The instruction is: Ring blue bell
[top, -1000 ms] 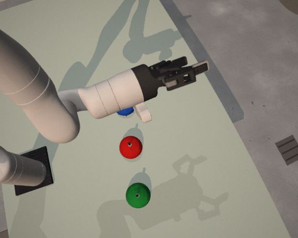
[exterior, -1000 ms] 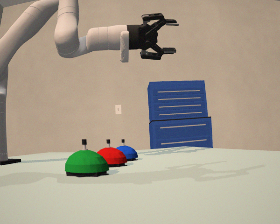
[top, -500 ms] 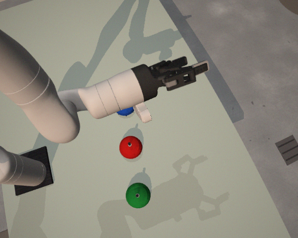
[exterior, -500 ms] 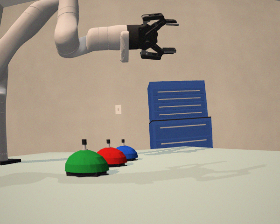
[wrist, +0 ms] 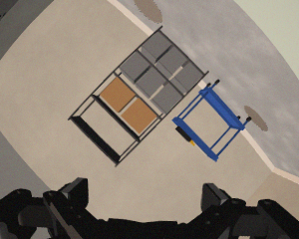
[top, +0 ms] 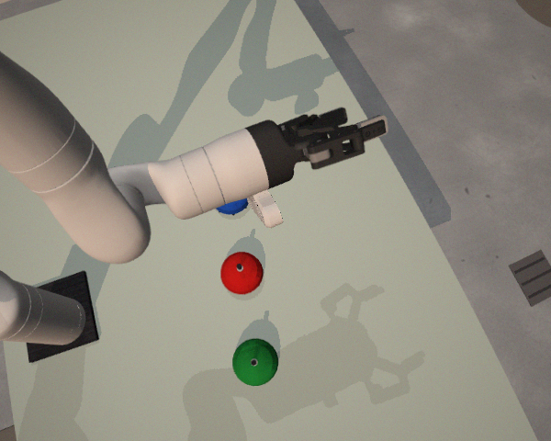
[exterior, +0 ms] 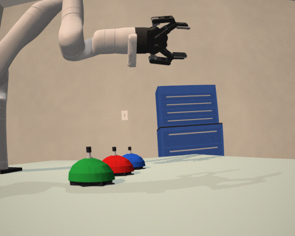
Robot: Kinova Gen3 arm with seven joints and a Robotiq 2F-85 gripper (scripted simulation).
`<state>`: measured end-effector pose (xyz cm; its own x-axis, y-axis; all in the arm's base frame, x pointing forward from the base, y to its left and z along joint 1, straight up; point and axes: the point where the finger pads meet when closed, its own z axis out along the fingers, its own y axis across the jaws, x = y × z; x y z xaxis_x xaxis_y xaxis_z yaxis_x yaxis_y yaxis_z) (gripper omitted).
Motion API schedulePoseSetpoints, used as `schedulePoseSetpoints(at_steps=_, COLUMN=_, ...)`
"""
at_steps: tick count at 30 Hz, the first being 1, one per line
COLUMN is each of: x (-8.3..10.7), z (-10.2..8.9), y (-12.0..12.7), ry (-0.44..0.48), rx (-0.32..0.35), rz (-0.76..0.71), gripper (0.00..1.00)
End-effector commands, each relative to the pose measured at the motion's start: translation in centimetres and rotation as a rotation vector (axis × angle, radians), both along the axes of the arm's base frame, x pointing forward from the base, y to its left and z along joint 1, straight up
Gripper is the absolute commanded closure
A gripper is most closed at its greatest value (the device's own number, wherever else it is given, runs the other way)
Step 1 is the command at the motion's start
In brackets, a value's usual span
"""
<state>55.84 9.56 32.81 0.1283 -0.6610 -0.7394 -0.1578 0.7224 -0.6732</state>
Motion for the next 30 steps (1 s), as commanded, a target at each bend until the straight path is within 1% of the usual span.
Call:
schedulePoseSetpoints(at_steps=1, x=0.2, z=-0.5, y=0.4, ry=0.017, rx=-0.008, rz=0.009, gripper=0.00)
schedulePoseSetpoints(at_steps=7, x=0.7, z=-2.0, y=0.8, ry=0.066, rx=-0.018, rz=0.011, gripper=0.00)
schedulePoseSetpoints(at_steps=13, x=1.2, z=-4.1, y=1.4, ry=0.137, rx=-0.033, rz=0.015, gripper=0.00)
schedulePoseSetpoints(at_steps=15, x=1.2, z=-4.1, y=1.4, ry=0.137, rx=-0.033, rz=0.015, gripper=0.00)
schedulePoseSetpoints(at_steps=20, x=1.5, z=-6.3, y=2.1, ry=0.213, rx=-0.051, rz=0.020, gripper=0.00)
schedulePoseSetpoints(at_steps=27, x=1.6, z=-9.8, y=3.6, ry=0.341, rx=-0.089, rz=0.044, gripper=0.00)
schedulePoseSetpoints(at_steps=30, x=1.6, z=-10.4, y=3.8, ry=0.361, rx=-0.096, rz=0.048, gripper=0.00)
